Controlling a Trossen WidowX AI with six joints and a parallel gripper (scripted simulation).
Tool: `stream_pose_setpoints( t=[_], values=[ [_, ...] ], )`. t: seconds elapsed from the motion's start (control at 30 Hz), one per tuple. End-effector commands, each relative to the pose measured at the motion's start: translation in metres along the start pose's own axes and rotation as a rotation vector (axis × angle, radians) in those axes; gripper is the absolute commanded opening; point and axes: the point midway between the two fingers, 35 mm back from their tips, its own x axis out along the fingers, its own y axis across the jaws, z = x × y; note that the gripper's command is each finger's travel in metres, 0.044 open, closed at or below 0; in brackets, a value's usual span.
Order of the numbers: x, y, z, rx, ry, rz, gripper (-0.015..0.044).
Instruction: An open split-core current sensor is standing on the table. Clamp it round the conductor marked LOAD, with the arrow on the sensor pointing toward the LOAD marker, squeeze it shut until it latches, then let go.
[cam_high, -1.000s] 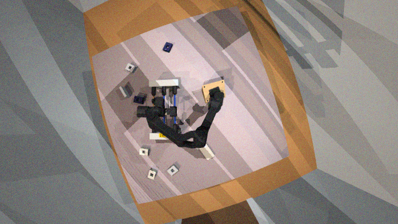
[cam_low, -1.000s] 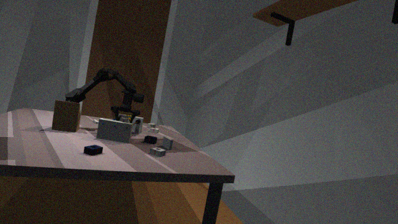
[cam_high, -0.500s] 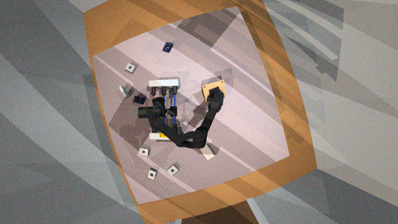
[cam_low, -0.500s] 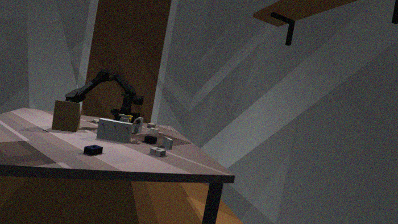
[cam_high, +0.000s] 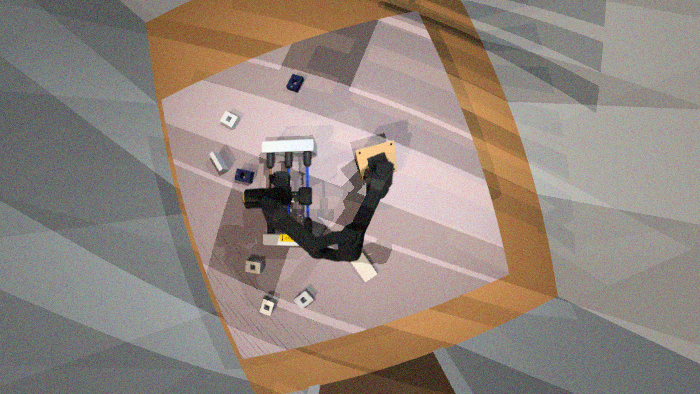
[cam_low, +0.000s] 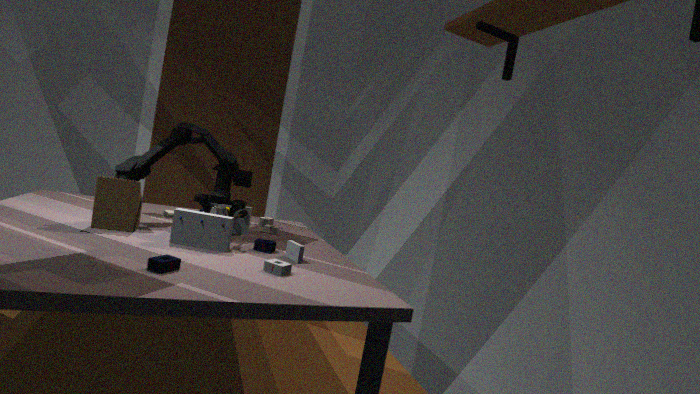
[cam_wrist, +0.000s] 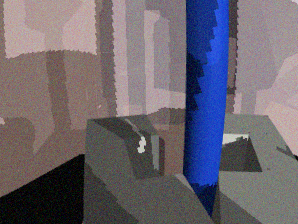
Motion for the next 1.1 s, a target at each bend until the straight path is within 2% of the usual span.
stream_pose_setpoints(
  t=[0.0, 0.4, 0.73, 1.07],
  values=[
    [-0.0007, 0.0001, 0.0001, -0.001, 0.0, 0.001, 0.0347],
    [-0.0007, 0.0001, 0.0001, -0.001, 0.0, 0.001, 0.0267],
    [-0.0007, 0.0001, 0.0001, -0.001, 0.0, 0.001, 0.0005],
    [-0.0007, 0.0001, 0.0001, -0.001, 0.0, 0.001, 0.0]
  ],
)
